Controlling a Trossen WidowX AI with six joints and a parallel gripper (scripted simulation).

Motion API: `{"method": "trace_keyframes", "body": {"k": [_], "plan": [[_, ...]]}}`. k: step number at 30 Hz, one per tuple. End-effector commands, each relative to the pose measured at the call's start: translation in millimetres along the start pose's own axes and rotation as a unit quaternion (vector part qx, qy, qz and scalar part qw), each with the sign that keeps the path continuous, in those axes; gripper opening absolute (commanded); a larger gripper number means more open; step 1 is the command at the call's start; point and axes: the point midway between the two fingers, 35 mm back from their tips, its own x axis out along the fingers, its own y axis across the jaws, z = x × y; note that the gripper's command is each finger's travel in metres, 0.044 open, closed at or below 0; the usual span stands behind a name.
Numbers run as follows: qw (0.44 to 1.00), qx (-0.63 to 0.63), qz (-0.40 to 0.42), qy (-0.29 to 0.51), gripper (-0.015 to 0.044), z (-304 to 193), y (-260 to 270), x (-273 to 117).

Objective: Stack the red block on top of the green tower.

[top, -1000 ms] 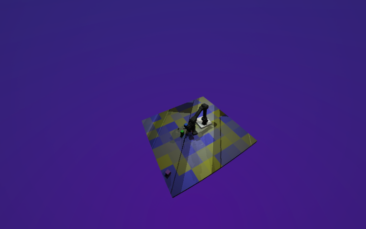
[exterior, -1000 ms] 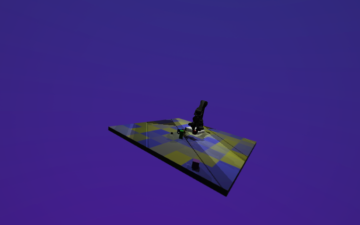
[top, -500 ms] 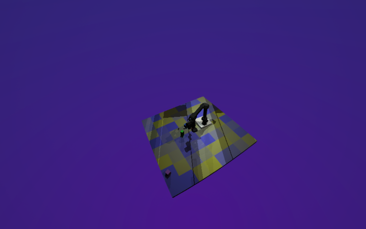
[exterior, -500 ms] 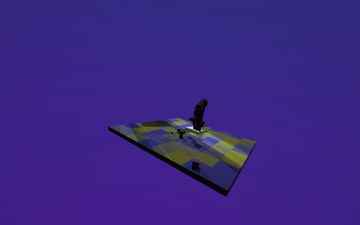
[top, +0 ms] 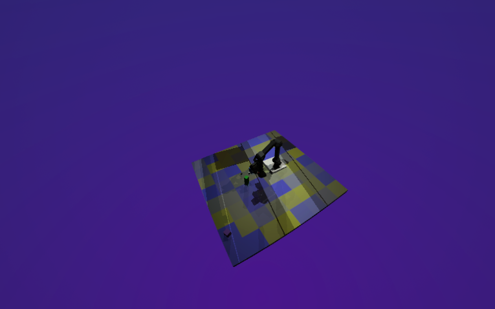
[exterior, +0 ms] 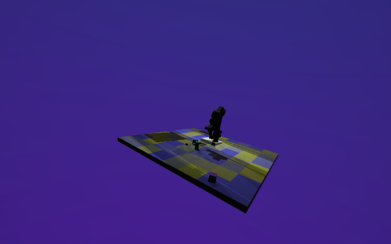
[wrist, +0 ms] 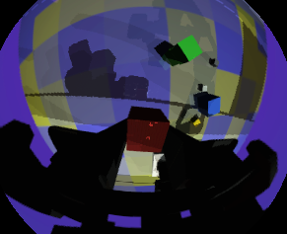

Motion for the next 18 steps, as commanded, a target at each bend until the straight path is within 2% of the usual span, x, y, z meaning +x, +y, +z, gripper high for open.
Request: {"method": "trace_keyframes", "body": {"k": [1,18], "plan": [[1.000,0.002,0.001,0.000,0.0000,19.7,-6.4,-3.0],[1.000,0.003,-0.001,-0.003,0.0000,94.8,-44.9,-4.5]]}}
